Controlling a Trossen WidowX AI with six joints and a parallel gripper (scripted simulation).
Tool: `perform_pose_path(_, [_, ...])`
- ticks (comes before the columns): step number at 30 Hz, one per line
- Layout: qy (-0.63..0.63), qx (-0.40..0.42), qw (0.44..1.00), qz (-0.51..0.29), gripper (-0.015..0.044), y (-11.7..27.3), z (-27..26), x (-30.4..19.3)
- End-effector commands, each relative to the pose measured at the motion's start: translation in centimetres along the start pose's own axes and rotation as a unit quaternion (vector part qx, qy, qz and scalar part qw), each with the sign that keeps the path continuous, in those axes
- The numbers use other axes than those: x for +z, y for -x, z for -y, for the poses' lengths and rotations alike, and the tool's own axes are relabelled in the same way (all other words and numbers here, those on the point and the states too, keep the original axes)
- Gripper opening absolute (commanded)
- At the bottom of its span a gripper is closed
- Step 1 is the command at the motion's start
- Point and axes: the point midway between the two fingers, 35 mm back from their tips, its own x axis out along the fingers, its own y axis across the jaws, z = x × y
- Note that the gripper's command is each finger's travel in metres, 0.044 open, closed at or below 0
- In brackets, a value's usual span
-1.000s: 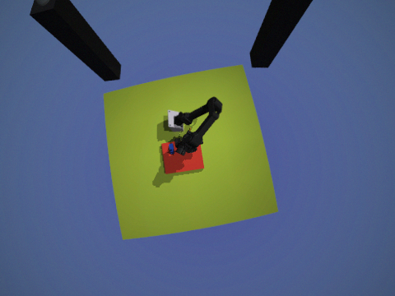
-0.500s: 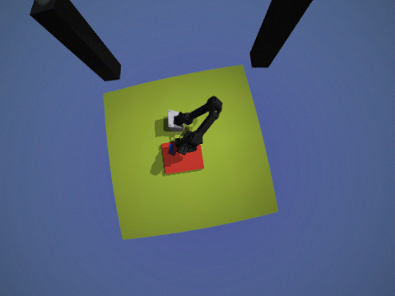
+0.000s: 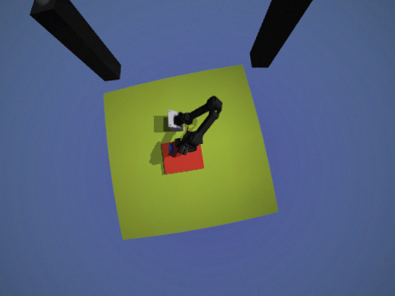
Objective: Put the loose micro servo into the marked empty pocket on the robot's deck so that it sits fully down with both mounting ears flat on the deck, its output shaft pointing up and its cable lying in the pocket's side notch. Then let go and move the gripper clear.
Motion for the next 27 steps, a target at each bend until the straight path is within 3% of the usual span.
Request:
perform_pose_path(1, [-0.001, 0.001, 1.0, 0.002, 0.0, -0.3, 0.0, 0.0])
perform_pose_path(27, [-0.001, 0.001, 1.0, 0.002, 0.0, -2.5, -0.1, 0.0])
